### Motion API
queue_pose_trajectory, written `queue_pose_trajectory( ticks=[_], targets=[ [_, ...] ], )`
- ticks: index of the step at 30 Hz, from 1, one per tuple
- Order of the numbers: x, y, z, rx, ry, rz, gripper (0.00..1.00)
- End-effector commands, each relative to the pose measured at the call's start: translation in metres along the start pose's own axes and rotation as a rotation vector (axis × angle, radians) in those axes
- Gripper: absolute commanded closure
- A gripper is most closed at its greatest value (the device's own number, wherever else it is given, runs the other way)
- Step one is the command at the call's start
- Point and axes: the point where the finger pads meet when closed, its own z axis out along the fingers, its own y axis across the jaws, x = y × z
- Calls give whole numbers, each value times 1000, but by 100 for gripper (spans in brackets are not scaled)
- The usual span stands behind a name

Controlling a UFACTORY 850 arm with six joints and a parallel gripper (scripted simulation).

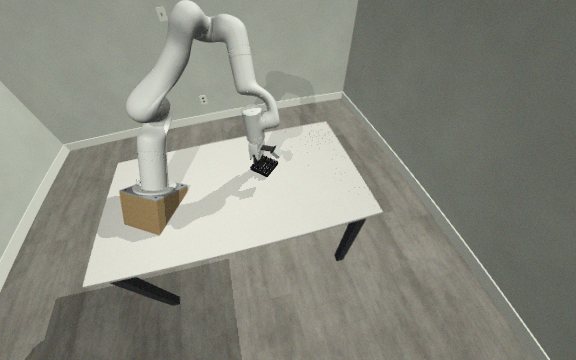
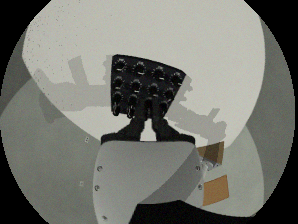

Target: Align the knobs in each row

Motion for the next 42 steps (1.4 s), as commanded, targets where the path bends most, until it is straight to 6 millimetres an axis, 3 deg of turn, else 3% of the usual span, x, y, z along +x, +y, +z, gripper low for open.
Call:
queue_pose_trajectory(
  ticks=[1, 29, 42],
  targets=[
    [1, 0, 0, 1, 1, 0, 92],
    [1, 0, 0, 1, 1, 66, 92],
    [1, 0, 0, 1, 1, 375, 92]
  ],
)
